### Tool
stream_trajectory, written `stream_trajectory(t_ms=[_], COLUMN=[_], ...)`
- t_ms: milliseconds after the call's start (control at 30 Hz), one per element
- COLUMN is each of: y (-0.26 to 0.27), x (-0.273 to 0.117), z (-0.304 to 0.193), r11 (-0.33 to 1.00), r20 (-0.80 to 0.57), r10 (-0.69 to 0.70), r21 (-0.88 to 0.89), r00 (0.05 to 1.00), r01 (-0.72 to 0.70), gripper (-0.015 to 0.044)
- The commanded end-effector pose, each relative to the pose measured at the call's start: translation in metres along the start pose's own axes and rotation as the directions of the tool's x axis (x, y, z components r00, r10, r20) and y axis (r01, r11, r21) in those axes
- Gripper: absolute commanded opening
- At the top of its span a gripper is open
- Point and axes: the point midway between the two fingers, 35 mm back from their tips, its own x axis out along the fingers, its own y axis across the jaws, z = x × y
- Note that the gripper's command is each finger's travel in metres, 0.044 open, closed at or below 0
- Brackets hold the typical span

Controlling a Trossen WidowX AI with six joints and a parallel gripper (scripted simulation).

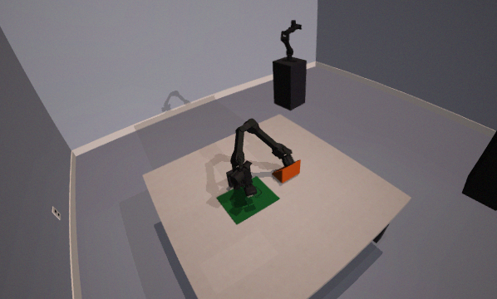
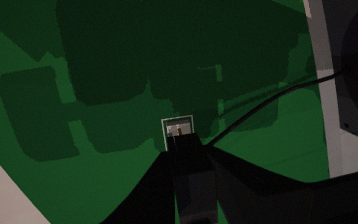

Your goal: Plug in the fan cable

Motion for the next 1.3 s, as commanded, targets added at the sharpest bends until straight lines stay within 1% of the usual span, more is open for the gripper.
stream_trajectory(t_ms=[0, 500, 1267], y=[-0.001, -0.001, -0.001], x=[0.001, 0.004, 0.018], z=[0.000, 0.000, 0.000], r11=[1.000, 1.000, 1.000], r20=[0.002, 0.002, 0.002], r10=[-0.003, -0.003, -0.004], r21=[-0.004, -0.004, -0.004], r00=[1.000, 1.000, 1.000], r01=[0.003, 0.003, 0.004], gripper=[0.0000, 0.0000, 0.0000])
